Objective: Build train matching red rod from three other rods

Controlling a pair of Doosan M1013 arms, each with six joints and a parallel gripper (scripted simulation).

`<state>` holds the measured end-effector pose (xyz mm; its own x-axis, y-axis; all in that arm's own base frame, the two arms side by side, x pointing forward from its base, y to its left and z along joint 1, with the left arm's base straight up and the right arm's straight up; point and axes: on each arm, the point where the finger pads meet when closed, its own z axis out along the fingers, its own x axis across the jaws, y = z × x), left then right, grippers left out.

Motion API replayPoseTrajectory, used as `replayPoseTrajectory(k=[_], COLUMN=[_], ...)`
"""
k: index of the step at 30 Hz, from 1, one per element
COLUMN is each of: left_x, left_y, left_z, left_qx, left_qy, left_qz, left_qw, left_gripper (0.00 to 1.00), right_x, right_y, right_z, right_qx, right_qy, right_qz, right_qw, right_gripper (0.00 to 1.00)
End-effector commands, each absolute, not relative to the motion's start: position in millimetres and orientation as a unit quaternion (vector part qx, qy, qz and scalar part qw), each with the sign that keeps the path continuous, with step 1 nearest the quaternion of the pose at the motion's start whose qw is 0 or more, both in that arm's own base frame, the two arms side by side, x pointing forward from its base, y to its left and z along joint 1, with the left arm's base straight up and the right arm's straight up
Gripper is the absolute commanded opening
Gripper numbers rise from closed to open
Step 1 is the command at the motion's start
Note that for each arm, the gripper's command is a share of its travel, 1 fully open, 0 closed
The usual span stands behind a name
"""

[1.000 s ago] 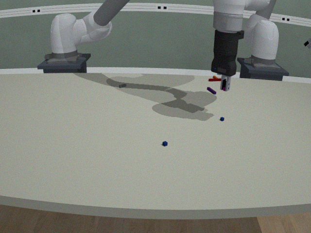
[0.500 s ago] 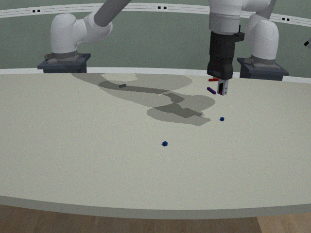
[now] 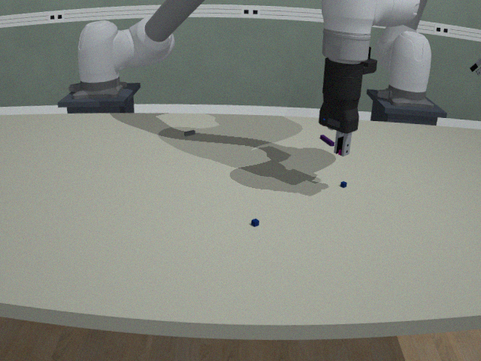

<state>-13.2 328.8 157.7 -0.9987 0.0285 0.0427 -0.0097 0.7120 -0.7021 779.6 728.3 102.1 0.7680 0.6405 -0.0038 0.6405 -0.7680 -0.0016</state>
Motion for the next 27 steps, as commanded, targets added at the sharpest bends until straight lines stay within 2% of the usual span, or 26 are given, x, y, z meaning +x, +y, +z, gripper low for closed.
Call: replayPoseTrajectory(k=[1,13,27], left_x=[-13,-13,-13], left_y=[325,325,325], left_z=[159,159,159], left_qx=[-0.004,-0.004,-0.004], left_qy=[-0.924,-0.924,-0.924], left_qz=[0.382,0.382,0.382], left_qw=[0.022,0.022,0.022], left_gripper=[1.0,1.0,1.0], right_x=[782,782,782], right_y=[728,728,729], right_z=[88,39,34], right_qx=[-0.941,-0.941,-0.941], right_qy=[-0.339,-0.339,-0.339], right_qz=[0.0,0.0,-0.002], right_qw=[-0.001,-0.001,0.0], right_gripper=[0.24,0.24,0.24])
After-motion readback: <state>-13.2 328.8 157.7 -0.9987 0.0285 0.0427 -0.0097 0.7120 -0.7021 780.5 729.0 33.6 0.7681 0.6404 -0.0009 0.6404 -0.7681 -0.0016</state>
